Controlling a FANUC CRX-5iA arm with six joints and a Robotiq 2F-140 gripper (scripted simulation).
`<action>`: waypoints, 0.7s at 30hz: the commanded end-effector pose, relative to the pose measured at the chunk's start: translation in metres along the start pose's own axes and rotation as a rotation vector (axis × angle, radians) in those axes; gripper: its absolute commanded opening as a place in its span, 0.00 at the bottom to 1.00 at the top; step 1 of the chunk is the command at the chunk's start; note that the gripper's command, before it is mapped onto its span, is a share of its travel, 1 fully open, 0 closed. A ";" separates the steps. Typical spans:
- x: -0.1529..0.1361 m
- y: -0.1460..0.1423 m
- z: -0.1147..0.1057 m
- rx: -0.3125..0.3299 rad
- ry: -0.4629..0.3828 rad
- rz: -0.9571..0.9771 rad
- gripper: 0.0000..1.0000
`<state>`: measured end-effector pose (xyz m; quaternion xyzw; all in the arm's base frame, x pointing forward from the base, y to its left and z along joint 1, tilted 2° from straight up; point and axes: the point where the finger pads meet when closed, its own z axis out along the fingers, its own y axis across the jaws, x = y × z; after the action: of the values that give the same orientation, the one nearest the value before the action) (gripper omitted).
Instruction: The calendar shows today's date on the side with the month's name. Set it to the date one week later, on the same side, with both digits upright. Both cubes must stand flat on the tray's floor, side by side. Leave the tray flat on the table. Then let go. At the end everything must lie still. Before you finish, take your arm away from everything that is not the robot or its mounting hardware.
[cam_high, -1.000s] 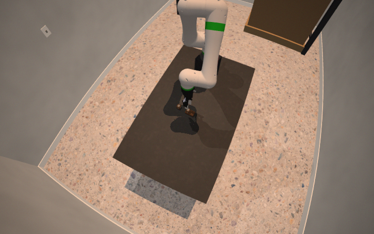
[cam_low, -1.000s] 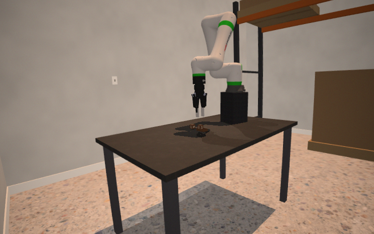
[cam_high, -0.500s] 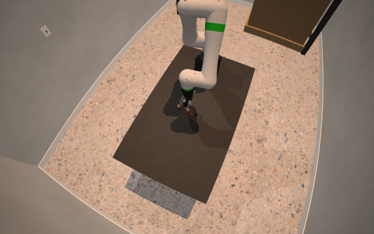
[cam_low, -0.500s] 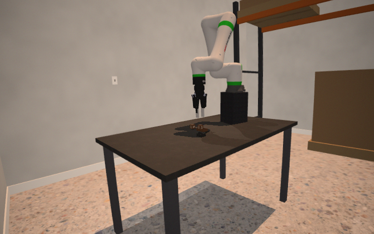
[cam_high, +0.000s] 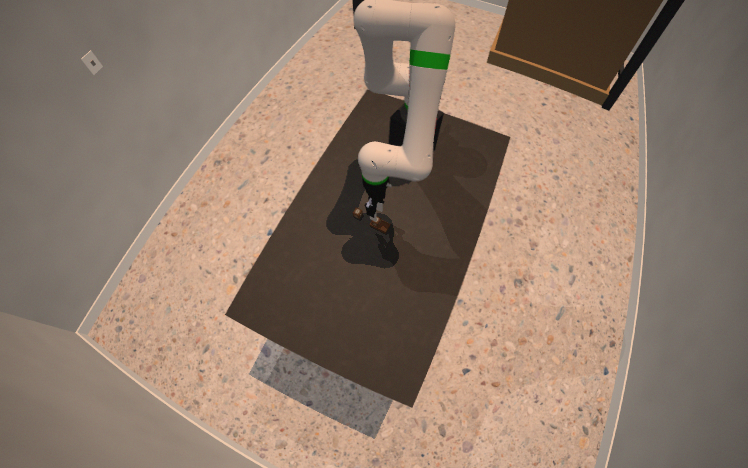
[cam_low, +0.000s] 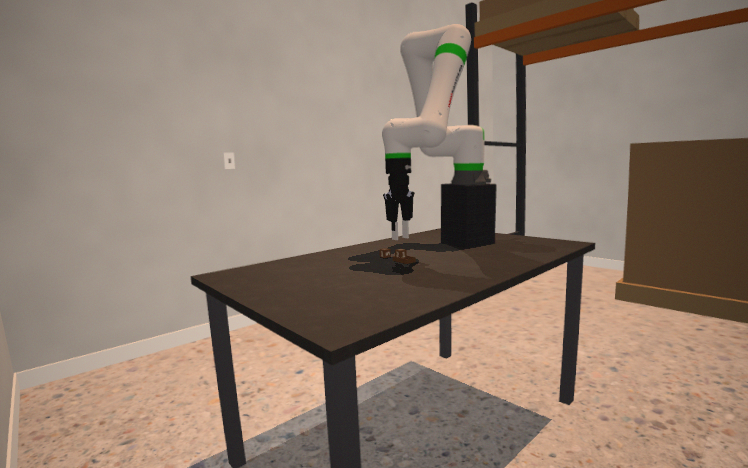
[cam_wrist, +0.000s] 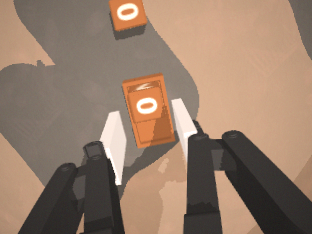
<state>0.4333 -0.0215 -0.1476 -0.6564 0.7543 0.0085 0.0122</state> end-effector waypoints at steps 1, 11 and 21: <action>0.000 0.000 0.004 0.000 0.000 0.000 0.29; 0.000 0.000 0.017 0.000 0.000 0.000 0.29; 0.000 0.000 0.026 0.000 0.000 0.000 0.29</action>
<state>0.4337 -0.0207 -0.1730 -0.6564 0.7543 0.0085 0.0122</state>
